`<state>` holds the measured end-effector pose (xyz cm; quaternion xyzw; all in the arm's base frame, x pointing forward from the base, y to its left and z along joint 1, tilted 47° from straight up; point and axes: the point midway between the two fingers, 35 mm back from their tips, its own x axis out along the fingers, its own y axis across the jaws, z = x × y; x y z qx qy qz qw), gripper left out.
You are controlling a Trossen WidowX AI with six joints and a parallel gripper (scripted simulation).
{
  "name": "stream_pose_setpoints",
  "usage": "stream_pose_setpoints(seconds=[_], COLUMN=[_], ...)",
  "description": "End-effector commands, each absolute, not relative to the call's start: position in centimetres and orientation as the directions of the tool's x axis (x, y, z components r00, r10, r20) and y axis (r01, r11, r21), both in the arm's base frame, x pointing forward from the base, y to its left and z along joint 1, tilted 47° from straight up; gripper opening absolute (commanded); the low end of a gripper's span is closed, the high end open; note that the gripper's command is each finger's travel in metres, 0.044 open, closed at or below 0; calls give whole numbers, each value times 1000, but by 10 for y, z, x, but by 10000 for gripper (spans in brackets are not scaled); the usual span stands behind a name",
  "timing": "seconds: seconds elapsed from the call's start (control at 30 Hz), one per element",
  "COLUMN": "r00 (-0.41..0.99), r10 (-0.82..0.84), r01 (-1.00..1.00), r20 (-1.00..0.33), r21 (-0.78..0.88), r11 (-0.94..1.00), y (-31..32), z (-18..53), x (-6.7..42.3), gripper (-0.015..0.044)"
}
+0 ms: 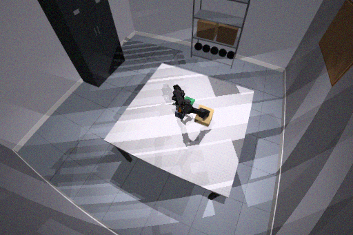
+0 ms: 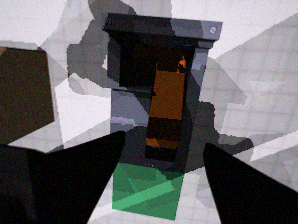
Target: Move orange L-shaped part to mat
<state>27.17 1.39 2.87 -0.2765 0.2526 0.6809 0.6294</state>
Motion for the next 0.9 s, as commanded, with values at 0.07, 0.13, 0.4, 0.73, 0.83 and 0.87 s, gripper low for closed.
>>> stream_pose_setpoints(seconds=[0.07, 0.13, 0.4, 0.73, 0.83, 0.87], r00=[-51, -51, -50, -50, -50, -50], r10=[719, 719, 719, 720, 720, 720], r01=[-997, -997, -997, -997, -997, -997], r20=[-693, -693, -693, -692, -692, -692], r21=[-6, -6, -6, -7, -7, -7], r11=[-76, -76, -76, -76, -76, -76], y=[19, 21, 31, 43, 46, 47], z=[23, 21, 12, 1, -2, -3], x=[272, 272, 272, 270, 270, 270], gripper=[280, 280, 280, 280, 280, 280])
